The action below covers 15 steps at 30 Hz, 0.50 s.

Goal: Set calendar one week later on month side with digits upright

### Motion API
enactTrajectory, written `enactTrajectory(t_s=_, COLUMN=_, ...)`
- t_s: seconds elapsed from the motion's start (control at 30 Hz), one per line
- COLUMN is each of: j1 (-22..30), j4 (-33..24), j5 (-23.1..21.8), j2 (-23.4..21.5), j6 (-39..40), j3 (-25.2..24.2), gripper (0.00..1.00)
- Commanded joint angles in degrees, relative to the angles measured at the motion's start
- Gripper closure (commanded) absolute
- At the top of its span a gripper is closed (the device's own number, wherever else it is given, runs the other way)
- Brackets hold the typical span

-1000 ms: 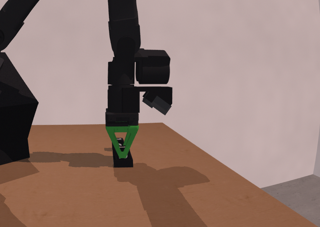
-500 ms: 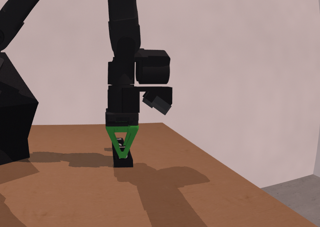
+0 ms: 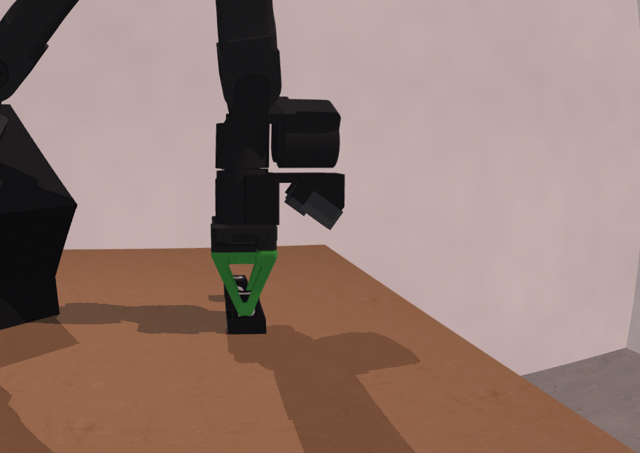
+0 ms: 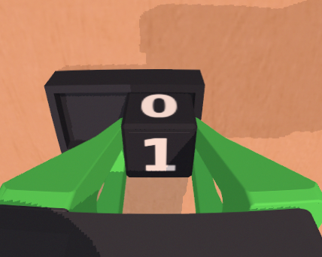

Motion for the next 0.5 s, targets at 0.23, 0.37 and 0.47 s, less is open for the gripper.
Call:
enactTrajectory(t_s=0.23, j1=0.14, j4=1.09, j5=-0.26, j2=0.34, j6=-0.43, j3=0.37, gripper=0.67)
enactTrajectory(t_s=0.37, j1=0.14, j4=1.09, j5=-0.26, j2=0.34, j6=-0.43, j3=0.37, gripper=0.59)
enactTrajectory(t_s=0.47, j1=0.14, j4=1.09, j5=-0.26, j2=0.34, j6=-0.43, j3=0.37, gripper=0.59)
